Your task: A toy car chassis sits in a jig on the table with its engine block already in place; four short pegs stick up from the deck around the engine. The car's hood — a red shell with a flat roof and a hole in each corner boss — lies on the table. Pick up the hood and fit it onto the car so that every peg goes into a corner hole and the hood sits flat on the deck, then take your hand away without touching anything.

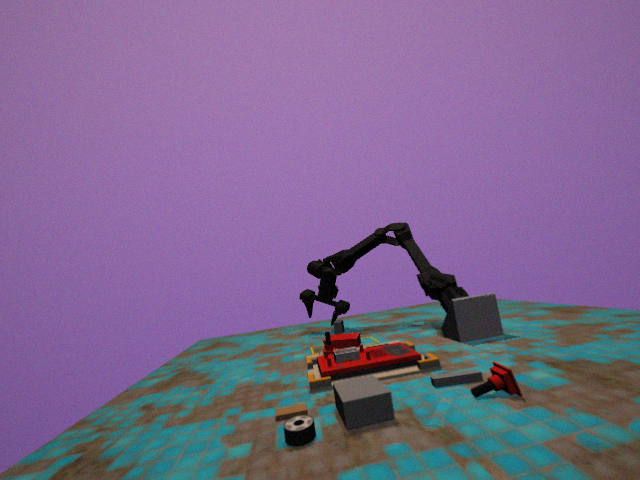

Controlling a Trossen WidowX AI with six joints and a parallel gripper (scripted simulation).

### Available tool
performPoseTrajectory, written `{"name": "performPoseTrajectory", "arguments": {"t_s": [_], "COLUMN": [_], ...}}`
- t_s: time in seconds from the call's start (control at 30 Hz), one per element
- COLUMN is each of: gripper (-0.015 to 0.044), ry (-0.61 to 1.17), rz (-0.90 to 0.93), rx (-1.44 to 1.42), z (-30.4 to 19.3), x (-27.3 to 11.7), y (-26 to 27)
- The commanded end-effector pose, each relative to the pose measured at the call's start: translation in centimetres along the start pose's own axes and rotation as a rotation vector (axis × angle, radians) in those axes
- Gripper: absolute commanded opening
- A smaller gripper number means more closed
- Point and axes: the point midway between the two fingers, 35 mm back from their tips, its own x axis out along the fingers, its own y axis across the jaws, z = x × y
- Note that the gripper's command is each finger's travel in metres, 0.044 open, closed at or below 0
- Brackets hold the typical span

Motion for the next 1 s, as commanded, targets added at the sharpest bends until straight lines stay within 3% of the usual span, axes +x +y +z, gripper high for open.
{"name": "performPoseTrajectory", "arguments": {"t_s": [0.0, 0.4, 0.7, 0.97], "gripper": [0.044, 0.044, 0.044, 0.044], "ry": [0.087, 0.352, 0.485, 0.49], "rz": [-0.024, -0.092, -0.145, -0.15], "rx": [-0.186, -0.919, -1.628, -1.688], "z": [-4.2, -16.0, -20.5, -20.6], "x": [-1.2, -7.2, -13.4, -13.9], "y": [-0.5, -5.1, -10.9, -11.3]}}
